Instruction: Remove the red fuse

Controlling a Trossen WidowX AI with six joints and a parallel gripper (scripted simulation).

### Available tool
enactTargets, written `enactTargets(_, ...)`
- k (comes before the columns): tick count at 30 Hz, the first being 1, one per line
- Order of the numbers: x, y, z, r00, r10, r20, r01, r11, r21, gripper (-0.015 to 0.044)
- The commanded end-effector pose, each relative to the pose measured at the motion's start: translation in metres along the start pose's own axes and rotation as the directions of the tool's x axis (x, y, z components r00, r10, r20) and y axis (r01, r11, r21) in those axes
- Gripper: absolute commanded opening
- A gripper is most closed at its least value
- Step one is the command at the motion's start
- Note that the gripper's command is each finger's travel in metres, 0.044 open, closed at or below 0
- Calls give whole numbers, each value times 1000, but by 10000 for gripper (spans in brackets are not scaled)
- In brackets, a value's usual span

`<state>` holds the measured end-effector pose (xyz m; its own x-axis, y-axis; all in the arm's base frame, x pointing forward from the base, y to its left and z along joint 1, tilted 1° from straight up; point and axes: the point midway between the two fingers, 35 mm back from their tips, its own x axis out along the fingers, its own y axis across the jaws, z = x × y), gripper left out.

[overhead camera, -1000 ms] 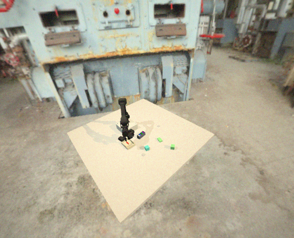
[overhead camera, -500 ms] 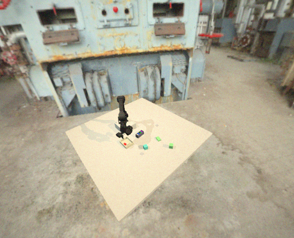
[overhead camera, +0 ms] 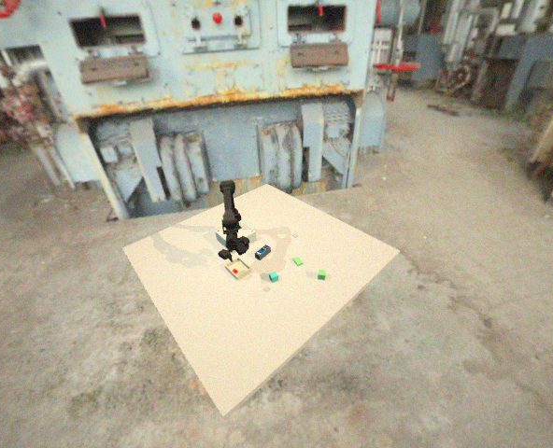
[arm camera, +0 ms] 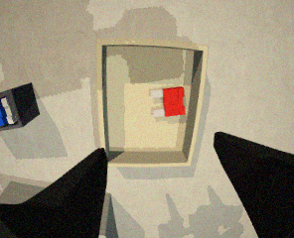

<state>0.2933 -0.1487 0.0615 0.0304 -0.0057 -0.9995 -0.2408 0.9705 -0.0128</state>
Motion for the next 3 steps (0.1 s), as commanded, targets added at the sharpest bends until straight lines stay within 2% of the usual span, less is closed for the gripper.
enactTargets(1,0,0,0,1000,0,0,0,1000,0,330)
enactTargets(3,0,0,0,1000,0,0,0,1000,0,330)
